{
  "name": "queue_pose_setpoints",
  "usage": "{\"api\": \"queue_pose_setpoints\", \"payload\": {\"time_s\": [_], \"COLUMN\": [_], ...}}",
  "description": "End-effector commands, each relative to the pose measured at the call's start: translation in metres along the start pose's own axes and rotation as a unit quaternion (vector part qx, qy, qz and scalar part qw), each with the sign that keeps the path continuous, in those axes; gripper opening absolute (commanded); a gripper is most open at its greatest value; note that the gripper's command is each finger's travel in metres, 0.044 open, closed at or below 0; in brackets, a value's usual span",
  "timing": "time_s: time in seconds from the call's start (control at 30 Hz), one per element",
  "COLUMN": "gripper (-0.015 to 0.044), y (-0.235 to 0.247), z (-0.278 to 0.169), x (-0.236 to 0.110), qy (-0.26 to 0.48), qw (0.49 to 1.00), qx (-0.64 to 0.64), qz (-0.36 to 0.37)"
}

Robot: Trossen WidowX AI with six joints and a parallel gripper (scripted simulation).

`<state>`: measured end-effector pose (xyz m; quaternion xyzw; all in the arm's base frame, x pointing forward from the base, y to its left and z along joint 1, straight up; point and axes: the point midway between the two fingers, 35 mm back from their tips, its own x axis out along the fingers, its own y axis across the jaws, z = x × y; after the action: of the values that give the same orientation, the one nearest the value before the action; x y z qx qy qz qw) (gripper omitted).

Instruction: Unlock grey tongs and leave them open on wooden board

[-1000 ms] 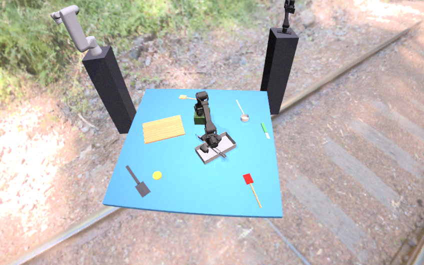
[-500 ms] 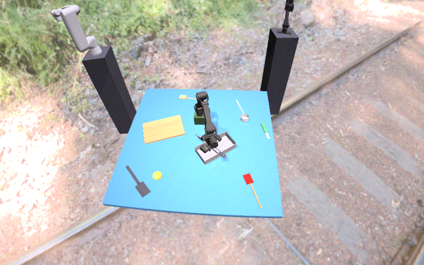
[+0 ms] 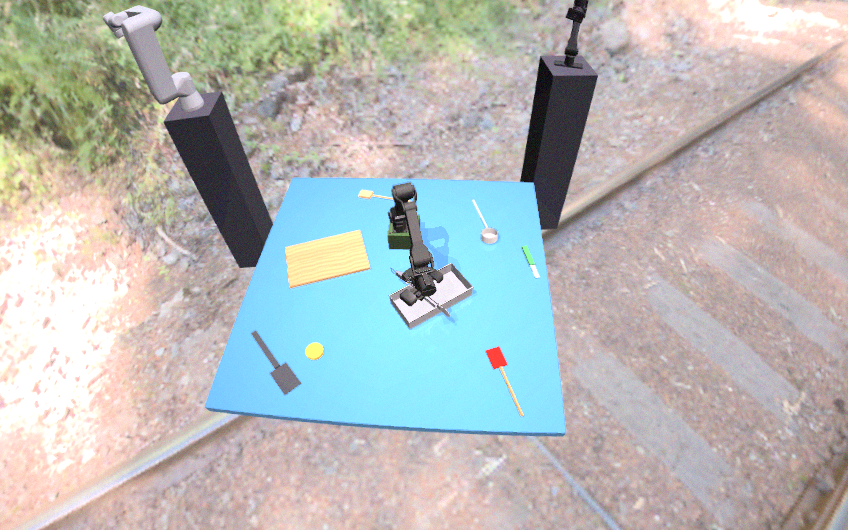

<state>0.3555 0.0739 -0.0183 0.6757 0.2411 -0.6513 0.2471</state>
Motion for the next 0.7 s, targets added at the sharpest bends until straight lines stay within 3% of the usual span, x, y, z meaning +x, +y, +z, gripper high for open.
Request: {"api": "queue_pose_setpoints", "payload": {"time_s": [0.0,0.27,0.37,0.53,0.67], "gripper": [0.0031,-0.0150,-0.0150,-0.0150,-0.0150], "y": [0.000,0.001,0.003,0.002,0.001], "z": [0.000,-0.002,-0.006,-0.003,-0.001], "x": [0.000,-0.008,-0.039,-0.118,-0.130], "qy": [0.000,0.000,0.000,-0.001,-0.001], "qw": [1.000,1.000,1.000,1.000,1.000], "qx": [0.001,0.001,0.001,0.003,0.003], "qz": [0.001,0.001,0.000,-0.002,-0.002]}}
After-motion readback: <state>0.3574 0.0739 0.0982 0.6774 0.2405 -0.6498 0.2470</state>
